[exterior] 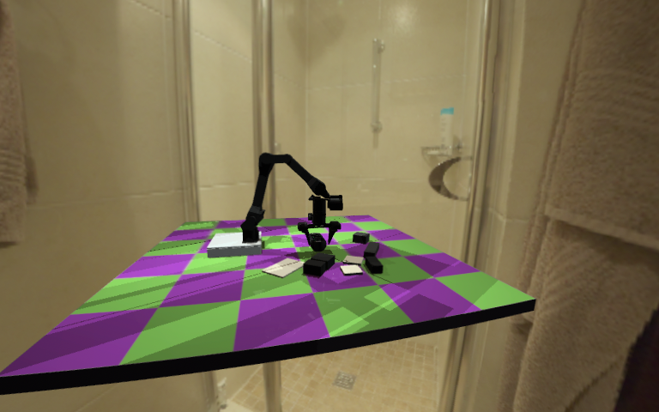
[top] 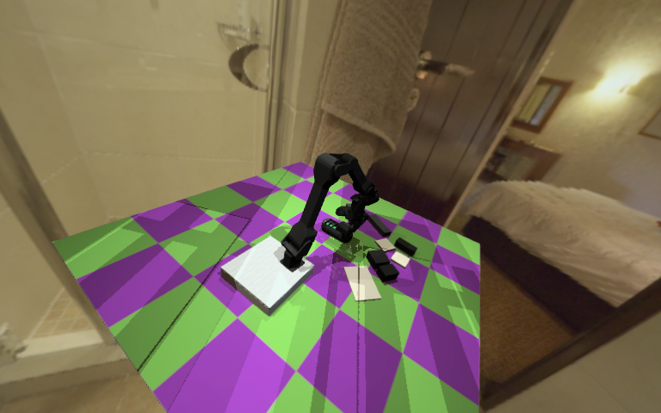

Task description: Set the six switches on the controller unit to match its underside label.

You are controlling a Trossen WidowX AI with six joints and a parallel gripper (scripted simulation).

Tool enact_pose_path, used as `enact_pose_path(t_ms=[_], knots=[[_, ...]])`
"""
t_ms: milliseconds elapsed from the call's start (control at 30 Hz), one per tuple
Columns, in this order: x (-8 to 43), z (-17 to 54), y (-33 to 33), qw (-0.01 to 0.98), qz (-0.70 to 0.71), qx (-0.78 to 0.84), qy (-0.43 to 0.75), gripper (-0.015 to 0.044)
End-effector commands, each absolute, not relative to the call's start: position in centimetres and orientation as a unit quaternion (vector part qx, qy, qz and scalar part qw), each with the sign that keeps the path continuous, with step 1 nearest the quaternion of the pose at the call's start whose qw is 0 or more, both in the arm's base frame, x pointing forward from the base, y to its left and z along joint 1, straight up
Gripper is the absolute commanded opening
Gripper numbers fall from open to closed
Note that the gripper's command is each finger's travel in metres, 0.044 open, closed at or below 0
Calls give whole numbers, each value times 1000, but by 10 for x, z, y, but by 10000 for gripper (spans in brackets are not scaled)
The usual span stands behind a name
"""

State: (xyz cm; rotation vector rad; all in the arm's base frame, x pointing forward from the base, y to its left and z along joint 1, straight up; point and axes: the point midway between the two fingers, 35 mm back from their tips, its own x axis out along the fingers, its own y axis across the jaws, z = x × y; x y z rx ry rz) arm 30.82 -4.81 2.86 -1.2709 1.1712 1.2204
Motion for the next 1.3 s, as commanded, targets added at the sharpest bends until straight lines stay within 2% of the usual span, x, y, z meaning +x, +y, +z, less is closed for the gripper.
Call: enact_pose_path(t_ms=[0, 167, 367, 967, 1167, 1267], knots=[[308, 29, -48, 491, 502, -524, 482, 440], [309, 30, -46, 491, 502, -524, 482, 440], [304, 68, 13, 492, 504, -522, 481, 440], [304, 68, 13, 492, 504, -522, 481, 440], [303, 116, 12, 491, 504, -523, 481, 440], [303, 118, 12, 491, 504, -523, 481, 440]])
